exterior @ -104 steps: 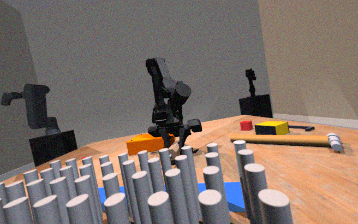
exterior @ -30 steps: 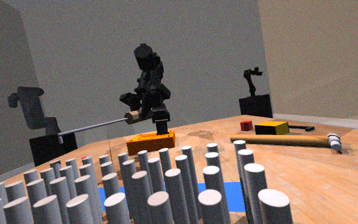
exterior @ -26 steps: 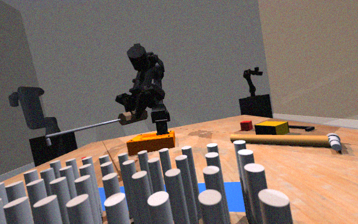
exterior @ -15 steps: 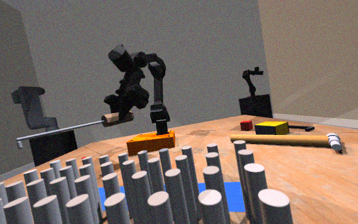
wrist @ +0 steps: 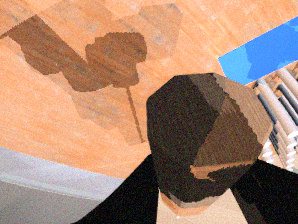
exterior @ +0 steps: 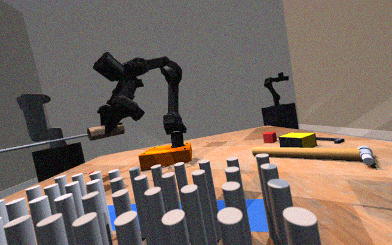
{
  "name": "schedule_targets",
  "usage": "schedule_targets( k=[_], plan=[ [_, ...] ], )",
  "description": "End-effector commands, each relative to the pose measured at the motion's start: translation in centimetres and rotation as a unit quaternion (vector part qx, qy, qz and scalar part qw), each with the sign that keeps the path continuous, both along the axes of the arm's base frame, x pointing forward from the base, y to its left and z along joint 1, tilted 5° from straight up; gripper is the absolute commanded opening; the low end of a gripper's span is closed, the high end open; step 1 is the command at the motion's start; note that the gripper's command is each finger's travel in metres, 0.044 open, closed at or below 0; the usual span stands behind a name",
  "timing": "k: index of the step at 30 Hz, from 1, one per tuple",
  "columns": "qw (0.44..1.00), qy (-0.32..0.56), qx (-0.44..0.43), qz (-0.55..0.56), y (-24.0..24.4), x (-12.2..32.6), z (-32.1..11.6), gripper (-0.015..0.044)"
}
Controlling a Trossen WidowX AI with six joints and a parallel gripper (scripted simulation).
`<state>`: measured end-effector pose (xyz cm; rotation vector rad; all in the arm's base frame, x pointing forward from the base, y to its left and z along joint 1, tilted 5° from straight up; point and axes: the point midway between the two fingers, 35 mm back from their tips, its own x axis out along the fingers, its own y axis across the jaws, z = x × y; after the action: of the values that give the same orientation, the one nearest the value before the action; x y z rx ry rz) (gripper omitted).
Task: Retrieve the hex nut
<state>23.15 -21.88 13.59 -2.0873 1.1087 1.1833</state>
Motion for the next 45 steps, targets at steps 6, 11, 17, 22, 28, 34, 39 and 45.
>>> schedule_targets(
  k=[6,11,17,22,28,34,39,45],
  plan=[
    [1.000,0.002,-0.009,-0.029,-3.9,-2.4,0.4,0.0000],
    [0.999,0.005,-0.014,-0.047,-6.0,-4.1,0.5,0.0000],
    [0.997,0.010,-0.020,-0.067,-8.3,-6.5,0.6,0.0000],
    [0.996,0.014,-0.025,-0.085,-10.1,-8.6,0.6,0.0000],
    [0.995,0.016,-0.026,-0.090,-10.6,-9.3,0.6,0.0000],
    [0.995,0.016,-0.026,-0.090,-10.7,-9.2,0.1,0.0000],
    [0.995,0.016,-0.026,-0.090,-10.9,-9.2,-0.4,0.0000],
    [0.995,0.016,-0.027,-0.090,-11.0,-9.1,-1.0,0.0000]
  ],
)
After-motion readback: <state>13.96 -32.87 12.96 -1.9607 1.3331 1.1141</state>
